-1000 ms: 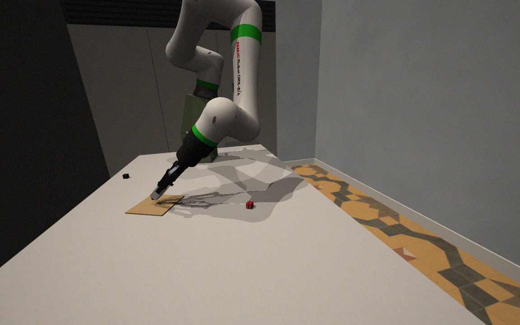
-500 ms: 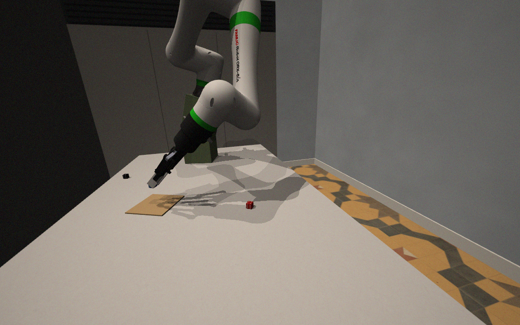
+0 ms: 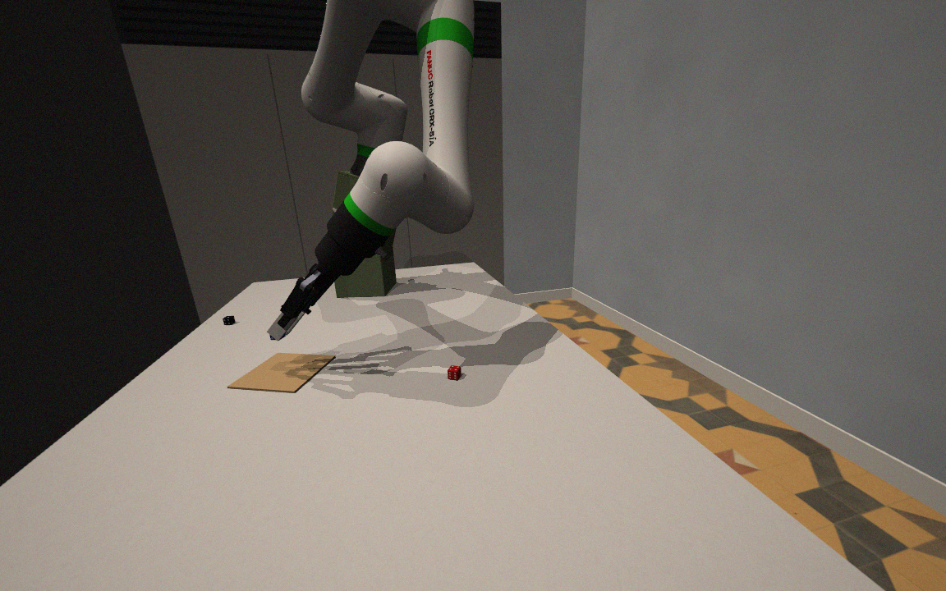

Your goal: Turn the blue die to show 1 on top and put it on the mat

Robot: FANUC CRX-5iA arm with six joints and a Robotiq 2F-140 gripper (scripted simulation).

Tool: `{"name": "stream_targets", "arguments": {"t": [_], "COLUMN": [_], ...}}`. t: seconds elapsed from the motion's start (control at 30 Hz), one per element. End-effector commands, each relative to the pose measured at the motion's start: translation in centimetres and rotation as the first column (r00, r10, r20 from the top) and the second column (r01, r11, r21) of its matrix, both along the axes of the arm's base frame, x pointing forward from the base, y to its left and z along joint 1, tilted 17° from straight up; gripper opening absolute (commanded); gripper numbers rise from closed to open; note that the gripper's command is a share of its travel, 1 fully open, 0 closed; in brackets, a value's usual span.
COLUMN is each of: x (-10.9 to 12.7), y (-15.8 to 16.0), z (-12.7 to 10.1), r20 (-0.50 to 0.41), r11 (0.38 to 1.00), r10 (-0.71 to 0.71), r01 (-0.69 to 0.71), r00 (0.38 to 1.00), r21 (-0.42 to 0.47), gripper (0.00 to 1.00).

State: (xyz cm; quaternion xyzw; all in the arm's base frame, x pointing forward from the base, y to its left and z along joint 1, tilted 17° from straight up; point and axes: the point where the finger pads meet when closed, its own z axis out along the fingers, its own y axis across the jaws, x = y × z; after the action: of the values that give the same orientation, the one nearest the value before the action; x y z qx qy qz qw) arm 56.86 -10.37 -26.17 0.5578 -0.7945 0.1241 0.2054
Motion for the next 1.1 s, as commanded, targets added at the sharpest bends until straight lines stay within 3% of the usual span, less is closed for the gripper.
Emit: {"name": "stream_targets", "arguments": {"t": [0.0, 0.23, 0.5, 0.83, 1.07], "x": [-0.2, -0.1, -0.3, -0.4, -0.6], "y": [-0.1, -0.4, -0.9, -1.2, -1.7], "z": [-0.1, 0.2, 0.3, 0.4, 0.4], "r20": [0.010, 0.085, 0.089, 0.166, 0.169], "r11": [0.999, 0.973, 0.968, 0.888, 0.884], "r10": [-0.003, -0.018, -0.020, -0.057, -0.059], "r01": [0.003, -0.003, -0.002, -0.026, -0.027], "r00": [1.000, 0.996, 0.996, 0.985, 0.984], "r21": [0.052, 0.232, 0.249, 0.460, 0.467], "gripper": [0.18, 0.18, 0.18, 0.18, 0.18]}}
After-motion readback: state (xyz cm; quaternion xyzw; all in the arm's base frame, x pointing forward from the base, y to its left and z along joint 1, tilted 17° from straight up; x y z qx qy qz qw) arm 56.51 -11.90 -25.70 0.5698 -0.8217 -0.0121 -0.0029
